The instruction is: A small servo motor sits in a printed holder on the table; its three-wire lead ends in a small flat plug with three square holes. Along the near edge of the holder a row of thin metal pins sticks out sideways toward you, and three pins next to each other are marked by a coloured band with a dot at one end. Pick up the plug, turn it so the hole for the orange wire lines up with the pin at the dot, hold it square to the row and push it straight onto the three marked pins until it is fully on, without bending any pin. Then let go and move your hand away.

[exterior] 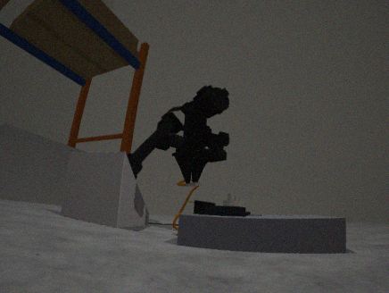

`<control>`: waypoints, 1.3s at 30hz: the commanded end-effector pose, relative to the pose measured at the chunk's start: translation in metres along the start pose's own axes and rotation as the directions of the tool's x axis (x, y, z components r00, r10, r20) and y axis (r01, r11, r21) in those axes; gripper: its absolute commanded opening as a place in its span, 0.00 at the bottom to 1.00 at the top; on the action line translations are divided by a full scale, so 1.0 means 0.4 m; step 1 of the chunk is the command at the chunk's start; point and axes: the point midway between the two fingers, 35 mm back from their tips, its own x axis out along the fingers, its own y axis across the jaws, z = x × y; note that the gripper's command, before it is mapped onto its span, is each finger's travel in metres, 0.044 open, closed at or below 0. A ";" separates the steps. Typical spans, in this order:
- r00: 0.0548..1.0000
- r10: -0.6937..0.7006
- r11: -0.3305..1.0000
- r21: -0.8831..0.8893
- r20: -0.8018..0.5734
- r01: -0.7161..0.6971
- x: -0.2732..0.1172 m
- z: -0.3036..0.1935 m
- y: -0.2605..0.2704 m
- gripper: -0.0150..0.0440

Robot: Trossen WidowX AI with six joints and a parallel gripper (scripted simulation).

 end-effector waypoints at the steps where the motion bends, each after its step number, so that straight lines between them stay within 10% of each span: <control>1: 1.000 -0.003 0.989 -0.146 -0.001 0.003 0.004 -0.019 -0.021 0.25; 15: 1.000 0.004 0.854 -0.521 -0.006 -0.007 0.017 -0.063 -0.067 0.25; 39: 1.000 0.006 0.850 -0.527 -0.006 -0.008 0.112 -0.020 -0.035 0.25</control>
